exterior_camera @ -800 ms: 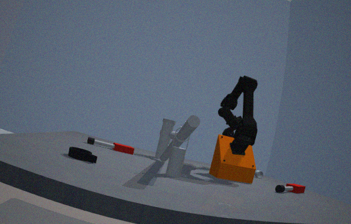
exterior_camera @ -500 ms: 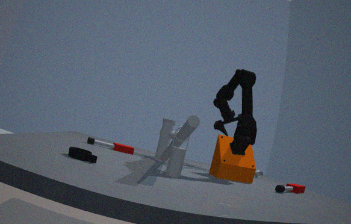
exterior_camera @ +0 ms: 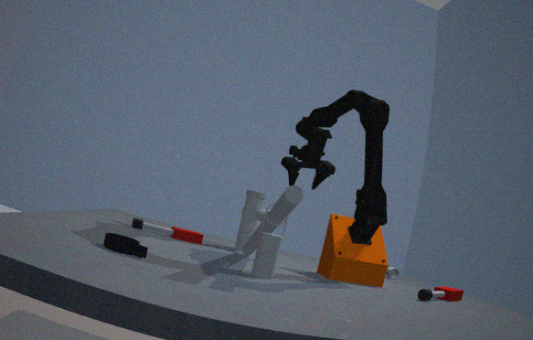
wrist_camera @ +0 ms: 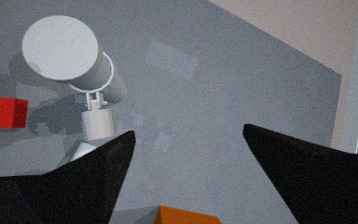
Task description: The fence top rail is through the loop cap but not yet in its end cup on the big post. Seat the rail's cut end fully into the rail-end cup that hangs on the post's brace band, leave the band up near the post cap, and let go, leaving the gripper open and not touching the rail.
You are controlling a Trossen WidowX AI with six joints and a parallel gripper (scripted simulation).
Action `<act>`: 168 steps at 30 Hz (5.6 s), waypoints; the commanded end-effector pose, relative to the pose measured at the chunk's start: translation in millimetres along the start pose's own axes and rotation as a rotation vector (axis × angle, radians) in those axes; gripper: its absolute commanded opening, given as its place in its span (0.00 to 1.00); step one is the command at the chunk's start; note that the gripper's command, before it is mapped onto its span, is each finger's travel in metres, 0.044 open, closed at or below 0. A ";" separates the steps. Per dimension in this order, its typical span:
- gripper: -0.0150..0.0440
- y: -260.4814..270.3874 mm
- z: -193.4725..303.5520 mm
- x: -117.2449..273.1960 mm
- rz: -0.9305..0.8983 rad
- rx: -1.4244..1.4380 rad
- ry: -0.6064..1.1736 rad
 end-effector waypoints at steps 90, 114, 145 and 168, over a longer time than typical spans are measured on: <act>1.00 106.4 -6.5 -71.6 -0.661 3.123 -0.358; 1.00 114.9 9.2 -107.0 -0.661 3.123 -0.360; 0.34 118.7 19.0 -124.2 -0.663 3.119 -0.359; 0.25 138.1 17.3 -120.7 -0.654 2.918 -0.270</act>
Point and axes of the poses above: the point midway between the two fingers, 35 mm back from their tips, its own x axis back along the fingers, its own y axis across the jaws, z = x × y, the point moved 5 cm from there along x, back along the fingers, and after that the axes turned 1 degree about x, right-handed, at the moved point
